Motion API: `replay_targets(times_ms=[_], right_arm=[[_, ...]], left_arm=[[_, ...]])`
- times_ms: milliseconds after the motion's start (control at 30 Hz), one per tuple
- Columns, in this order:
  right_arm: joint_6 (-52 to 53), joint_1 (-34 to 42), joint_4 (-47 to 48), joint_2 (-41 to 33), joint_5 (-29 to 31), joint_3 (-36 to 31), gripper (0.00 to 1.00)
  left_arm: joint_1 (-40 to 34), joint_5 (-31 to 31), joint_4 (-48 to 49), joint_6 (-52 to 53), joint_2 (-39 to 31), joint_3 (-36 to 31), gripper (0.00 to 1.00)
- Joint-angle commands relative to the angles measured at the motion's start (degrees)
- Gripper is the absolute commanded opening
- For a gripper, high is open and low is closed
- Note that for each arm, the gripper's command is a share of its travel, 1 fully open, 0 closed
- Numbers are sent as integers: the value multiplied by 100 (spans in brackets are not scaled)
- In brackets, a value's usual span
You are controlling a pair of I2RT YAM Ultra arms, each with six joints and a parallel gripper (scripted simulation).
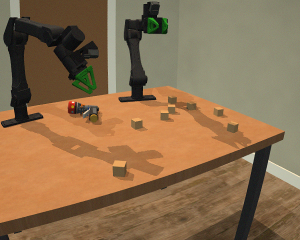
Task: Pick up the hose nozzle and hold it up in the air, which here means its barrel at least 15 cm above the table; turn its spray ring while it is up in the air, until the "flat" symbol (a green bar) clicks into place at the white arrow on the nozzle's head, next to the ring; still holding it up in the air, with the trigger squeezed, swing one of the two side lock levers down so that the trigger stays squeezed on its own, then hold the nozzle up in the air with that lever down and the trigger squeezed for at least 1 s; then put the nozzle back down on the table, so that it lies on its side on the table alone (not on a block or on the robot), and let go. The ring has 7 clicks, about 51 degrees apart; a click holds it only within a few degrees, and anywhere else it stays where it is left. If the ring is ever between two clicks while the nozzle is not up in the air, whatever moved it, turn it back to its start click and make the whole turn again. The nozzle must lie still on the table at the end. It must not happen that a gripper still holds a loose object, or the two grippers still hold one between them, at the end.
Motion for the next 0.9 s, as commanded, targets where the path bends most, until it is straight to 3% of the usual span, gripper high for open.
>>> replay_targets(times_ms=[0,867], right_arm=[[-749,207,-543,209,-226,315,78],[-4664,1606,-3376,2264,-1033,1447,78]], left_arm=[[13,18,103,-32,-12,196,36],[13,18,103,-32,-12,196,36]])
